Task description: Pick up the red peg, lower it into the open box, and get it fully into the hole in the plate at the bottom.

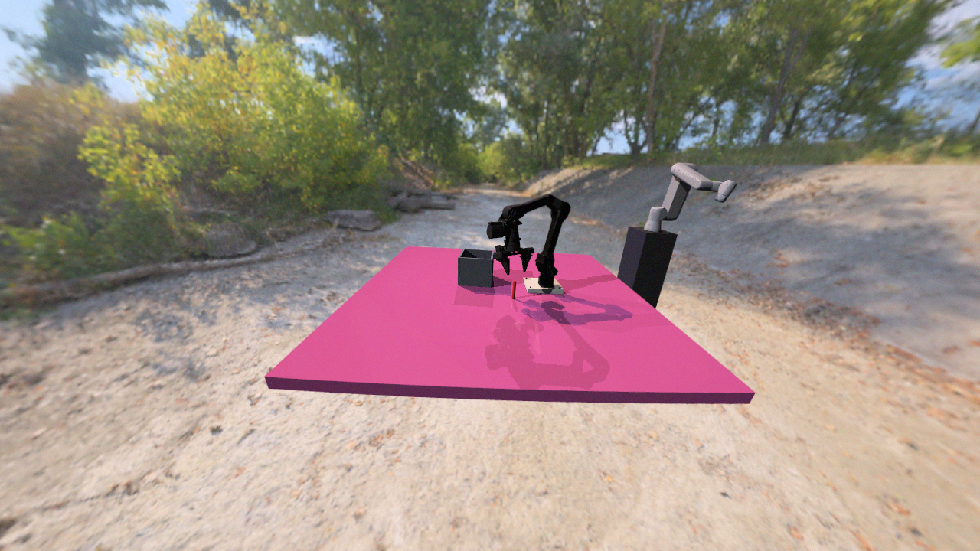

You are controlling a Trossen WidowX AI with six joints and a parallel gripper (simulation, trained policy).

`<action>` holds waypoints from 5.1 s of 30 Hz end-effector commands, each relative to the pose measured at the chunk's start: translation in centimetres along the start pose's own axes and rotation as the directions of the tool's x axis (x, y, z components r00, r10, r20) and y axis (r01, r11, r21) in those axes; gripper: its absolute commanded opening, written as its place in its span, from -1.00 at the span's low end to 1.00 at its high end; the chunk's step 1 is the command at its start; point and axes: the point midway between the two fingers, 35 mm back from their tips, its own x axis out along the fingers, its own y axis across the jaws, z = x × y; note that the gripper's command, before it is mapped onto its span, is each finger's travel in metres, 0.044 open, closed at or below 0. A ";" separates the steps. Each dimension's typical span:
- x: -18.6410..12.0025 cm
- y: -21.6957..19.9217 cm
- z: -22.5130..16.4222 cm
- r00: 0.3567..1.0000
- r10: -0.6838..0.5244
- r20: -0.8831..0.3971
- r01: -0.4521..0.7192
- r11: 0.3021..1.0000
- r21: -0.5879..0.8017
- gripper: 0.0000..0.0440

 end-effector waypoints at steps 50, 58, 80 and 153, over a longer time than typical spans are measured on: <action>4.6 1.6 0.4 0.989 0.133 -0.069 -0.121 0.982 0.148 -1.00; 1.7 2.1 0.1 0.972 0.222 -0.072 -0.213 0.971 0.110 -1.00; -9.3 2.0 3.0 0.895 0.426 0.132 -0.435 0.899 0.048 -1.00; -5.1 2.4 22.8 0.948 0.269 0.170 -0.300 0.935 0.188 -1.00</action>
